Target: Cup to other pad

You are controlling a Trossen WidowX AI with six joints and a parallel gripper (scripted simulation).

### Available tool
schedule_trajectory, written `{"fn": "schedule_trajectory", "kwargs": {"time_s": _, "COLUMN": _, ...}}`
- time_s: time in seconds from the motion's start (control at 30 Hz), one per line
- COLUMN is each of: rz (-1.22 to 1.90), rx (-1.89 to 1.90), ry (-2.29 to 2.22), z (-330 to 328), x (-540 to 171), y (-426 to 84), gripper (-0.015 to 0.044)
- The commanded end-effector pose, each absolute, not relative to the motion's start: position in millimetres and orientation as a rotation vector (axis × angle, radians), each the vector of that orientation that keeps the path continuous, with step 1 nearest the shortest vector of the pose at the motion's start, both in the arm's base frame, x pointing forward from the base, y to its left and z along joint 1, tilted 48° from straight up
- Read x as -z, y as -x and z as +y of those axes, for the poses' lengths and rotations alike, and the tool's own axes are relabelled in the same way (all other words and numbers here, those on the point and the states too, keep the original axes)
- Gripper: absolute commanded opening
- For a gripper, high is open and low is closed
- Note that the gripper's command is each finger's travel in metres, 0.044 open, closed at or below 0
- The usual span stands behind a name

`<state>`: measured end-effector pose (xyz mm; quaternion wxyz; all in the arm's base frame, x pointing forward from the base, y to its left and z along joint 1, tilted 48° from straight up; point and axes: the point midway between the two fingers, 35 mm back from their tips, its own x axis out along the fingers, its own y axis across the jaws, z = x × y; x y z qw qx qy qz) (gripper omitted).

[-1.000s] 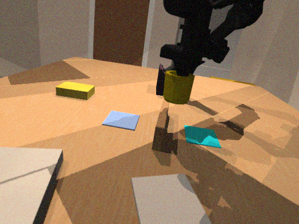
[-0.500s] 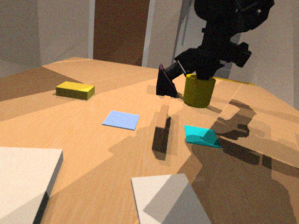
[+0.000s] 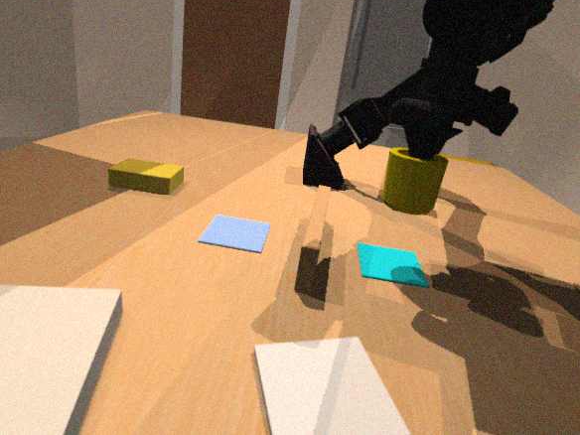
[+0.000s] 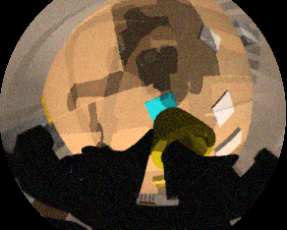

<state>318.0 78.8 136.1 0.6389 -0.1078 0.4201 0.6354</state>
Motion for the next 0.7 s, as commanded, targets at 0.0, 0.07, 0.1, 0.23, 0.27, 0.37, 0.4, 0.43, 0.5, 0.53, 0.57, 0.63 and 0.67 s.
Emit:
{"fn": "schedule_trajectory", "kwargs": {"time_s": 0.0, "rz": 0.956, "rx": -1.450, "ry": 0.242, "z": 82, "x": -135, "y": -317, "gripper": 0.0000}}
{"fn": "schedule_trajectory", "kwargs": {"time_s": 0.07, "rz": 0.956, "rx": -1.450, "ry": 0.242, "z": 84, "x": -133, "y": -317, "gripper": 0.0000}}
{"fn": "schedule_trajectory", "kwargs": {"time_s": 0.1, "rz": 0.956, "rx": -1.450, "ry": 0.242, "z": 85, "x": -132, "y": -317, "gripper": 0.0000}}
{"fn": "schedule_trajectory", "kwargs": {"time_s": 0.23, "rz": 0.956, "rx": -1.450, "ry": 0.242, "z": 88, "x": -129, "y": -317, "gripper": 0.0000}}
{"fn": "schedule_trajectory", "kwargs": {"time_s": 0.27, "rz": 0.956, "rx": -1.450, "ry": 0.242, "z": 89, "x": -129, "y": -316, "gripper": 0.0000}}
{"fn": "schedule_trajectory", "kwargs": {"time_s": 0.37, "rz": 0.956, "rx": -1.450, "ry": 0.242, "z": 91, "x": -126, "y": -316, "gripper": 0.0000}}
{"fn": "schedule_trajectory", "kwargs": {"time_s": 0.4, "rz": 0.956, "rx": -1.450, "ry": 0.242, "z": 92, "x": -125, "y": -316, "gripper": 0.0000}}
{"fn": "schedule_trajectory", "kwargs": {"time_s": 0.43, "rz": 0.956, "rx": -1.450, "ry": 0.242, "z": 93, "x": -125, "y": -316, "gripper": 0.0000}}
{"fn": "schedule_trajectory", "kwargs": {"time_s": 0.5, "rz": 0.956, "rx": -1.449, "ry": 0.242, "z": 95, "x": -123, "y": -315, "gripper": 0.0000}}
{"fn": "schedule_trajectory", "kwargs": {"time_s": 0.53, "rz": 0.956, "rx": -1.449, "ry": 0.242, "z": 96, "x": -122, "y": -315, "gripper": 0.0000}}
{"fn": "schedule_trajectory", "kwargs": {"time_s": 0.57, "rz": 0.956, "rx": -1.449, "ry": 0.242, "z": 96, "x": -121, "y": -315, "gripper": 0.0000}}
{"fn": "schedule_trajectory", "kwargs": {"time_s": 0.63, "rz": 0.956, "rx": -1.449, "ry": 0.242, "z": 98, "x": -120, "y": -315, "gripper": 0.0000}}
{"fn": "schedule_trajectory", "kwargs": {"time_s": 0.67, "rz": 0.956, "rx": -1.449, "ry": 0.242, "z": 99, "x": -119, "y": -315, "gripper": 0.0000}}
